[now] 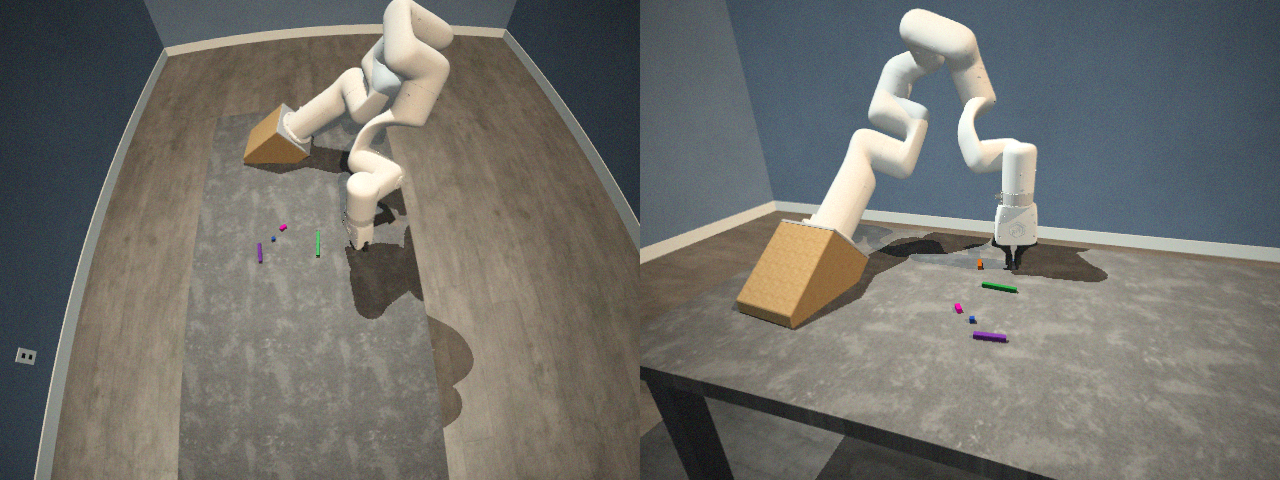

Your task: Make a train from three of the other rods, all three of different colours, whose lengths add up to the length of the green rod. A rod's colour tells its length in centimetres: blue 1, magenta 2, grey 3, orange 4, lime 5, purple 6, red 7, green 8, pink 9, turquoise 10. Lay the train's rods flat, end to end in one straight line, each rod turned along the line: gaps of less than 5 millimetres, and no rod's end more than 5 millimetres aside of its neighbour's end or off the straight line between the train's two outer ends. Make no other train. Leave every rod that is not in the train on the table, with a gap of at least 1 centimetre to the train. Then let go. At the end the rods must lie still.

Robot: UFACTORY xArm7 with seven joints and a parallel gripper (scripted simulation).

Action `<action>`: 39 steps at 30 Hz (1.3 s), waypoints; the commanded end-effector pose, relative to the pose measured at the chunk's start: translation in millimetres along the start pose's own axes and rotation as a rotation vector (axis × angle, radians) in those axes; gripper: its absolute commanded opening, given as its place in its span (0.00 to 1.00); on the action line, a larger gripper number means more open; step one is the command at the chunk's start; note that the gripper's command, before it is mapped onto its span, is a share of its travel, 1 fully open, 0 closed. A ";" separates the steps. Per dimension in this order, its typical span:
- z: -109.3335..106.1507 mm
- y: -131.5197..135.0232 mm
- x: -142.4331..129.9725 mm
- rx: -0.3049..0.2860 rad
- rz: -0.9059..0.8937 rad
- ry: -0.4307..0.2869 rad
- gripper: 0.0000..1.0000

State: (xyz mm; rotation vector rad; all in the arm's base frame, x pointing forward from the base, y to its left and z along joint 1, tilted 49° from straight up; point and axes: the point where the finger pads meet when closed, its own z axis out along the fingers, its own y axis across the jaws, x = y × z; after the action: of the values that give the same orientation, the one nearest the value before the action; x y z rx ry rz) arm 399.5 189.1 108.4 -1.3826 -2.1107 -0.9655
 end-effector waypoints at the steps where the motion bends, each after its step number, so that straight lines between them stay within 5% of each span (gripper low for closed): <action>1: -1.1 1.0 -1.0 -0.003 0.001 -0.002 0.04; 18: -1.1 1.0 -1.0 -0.003 0.001 -0.002 0.04; 31: -1.1 1.0 -1.0 -0.003 0.001 -0.002 0.24; 39: -1.1 1.0 -1.0 -0.003 0.001 -0.002 0.24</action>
State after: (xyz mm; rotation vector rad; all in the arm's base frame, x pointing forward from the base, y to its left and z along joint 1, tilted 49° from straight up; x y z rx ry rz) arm 399.5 189.1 108.4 -1.3826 -2.1107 -0.9655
